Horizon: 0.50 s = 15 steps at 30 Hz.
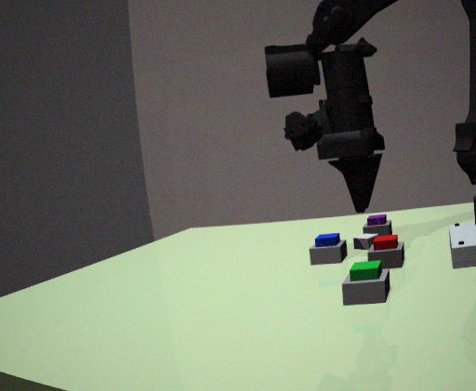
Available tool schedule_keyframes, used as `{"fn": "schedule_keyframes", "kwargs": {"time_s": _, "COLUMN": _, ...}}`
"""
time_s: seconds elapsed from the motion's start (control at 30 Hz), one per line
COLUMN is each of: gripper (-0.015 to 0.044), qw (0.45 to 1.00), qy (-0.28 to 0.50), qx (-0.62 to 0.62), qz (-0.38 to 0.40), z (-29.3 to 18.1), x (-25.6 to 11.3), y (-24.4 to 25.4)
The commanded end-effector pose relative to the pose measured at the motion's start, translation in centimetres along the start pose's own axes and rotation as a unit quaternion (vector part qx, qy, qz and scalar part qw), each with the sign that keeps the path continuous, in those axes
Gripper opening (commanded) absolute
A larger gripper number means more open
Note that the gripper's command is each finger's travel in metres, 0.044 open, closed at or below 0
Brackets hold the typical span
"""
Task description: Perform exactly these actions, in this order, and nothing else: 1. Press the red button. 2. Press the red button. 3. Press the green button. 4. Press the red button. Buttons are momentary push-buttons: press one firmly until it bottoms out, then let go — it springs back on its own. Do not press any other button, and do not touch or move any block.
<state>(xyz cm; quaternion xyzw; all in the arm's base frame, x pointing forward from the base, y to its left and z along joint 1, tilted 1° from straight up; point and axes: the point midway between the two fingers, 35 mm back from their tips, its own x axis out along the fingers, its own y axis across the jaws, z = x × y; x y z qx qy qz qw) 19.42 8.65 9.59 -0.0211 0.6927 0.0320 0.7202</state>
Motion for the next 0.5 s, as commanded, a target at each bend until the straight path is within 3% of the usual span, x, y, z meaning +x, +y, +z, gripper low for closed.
{"fn": "schedule_keyframes", "kwargs": {"time_s": 0.0, "gripper": 0.0256, "qw": 1.0, "qy": 0.005, "qx": -0.007, "qz": -0.002, "z": 2.0, "x": -1.5, "y": 4.0}}
{"fn": "schedule_keyframes", "kwargs": {"time_s": 0.2, "gripper": 0.04, "qw": 1.0, "qy": 0.002, "qx": 0.0, "qz": 0.002, "z": 4.0, "x": -3.8, "y": 11.0}}
{"fn": "schedule_keyframes", "kwargs": {"time_s": 0.47, "gripper": 0.04, "qw": 1.0, "qy": 0.001, "qx": 0.004, "qz": 0.004, "z": 4.2, "x": -4.3, "y": 12.7}}
